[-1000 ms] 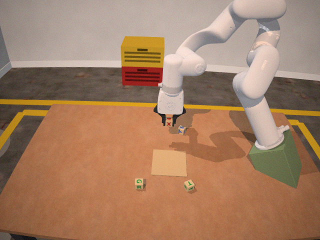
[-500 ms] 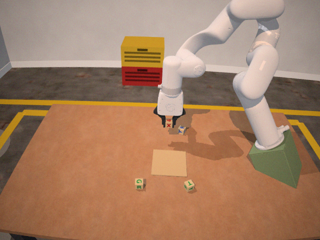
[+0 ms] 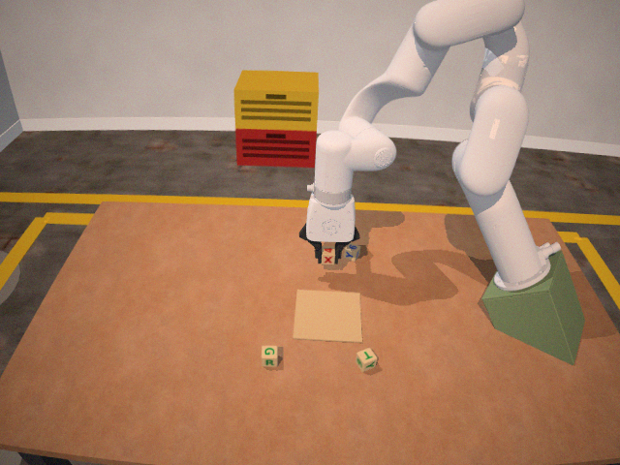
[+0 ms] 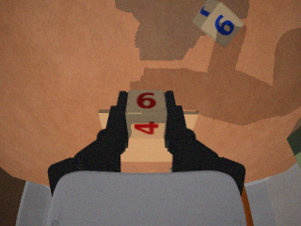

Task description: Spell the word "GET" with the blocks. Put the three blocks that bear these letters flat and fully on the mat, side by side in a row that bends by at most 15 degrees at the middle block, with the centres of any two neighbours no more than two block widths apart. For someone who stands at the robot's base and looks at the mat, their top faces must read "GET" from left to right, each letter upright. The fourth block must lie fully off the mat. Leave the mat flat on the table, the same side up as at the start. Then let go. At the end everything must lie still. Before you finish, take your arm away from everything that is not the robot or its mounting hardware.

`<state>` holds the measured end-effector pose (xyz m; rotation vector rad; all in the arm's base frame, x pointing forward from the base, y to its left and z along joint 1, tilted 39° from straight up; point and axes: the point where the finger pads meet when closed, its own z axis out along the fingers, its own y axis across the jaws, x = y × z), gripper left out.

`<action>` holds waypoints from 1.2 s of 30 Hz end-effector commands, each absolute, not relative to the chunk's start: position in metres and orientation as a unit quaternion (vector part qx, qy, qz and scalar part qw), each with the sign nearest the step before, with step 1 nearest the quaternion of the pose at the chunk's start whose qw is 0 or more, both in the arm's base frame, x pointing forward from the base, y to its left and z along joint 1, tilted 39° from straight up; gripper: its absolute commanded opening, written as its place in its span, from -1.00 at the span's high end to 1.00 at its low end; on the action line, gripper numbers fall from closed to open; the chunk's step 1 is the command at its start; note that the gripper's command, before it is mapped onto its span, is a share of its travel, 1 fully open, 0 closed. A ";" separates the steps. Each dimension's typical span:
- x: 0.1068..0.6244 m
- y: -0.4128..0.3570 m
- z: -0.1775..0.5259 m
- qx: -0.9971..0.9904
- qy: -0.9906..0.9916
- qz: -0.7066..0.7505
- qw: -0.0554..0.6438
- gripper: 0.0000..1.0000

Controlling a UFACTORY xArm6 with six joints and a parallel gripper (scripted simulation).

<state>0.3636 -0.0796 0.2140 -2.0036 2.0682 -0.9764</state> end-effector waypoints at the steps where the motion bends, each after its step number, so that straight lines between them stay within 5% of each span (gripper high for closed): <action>1: 0.383 -0.090 0.198 -0.657 0.678 -0.326 0.052 0.47; 36: 0.390 -0.096 0.187 -0.657 0.678 -0.326 0.052 0.47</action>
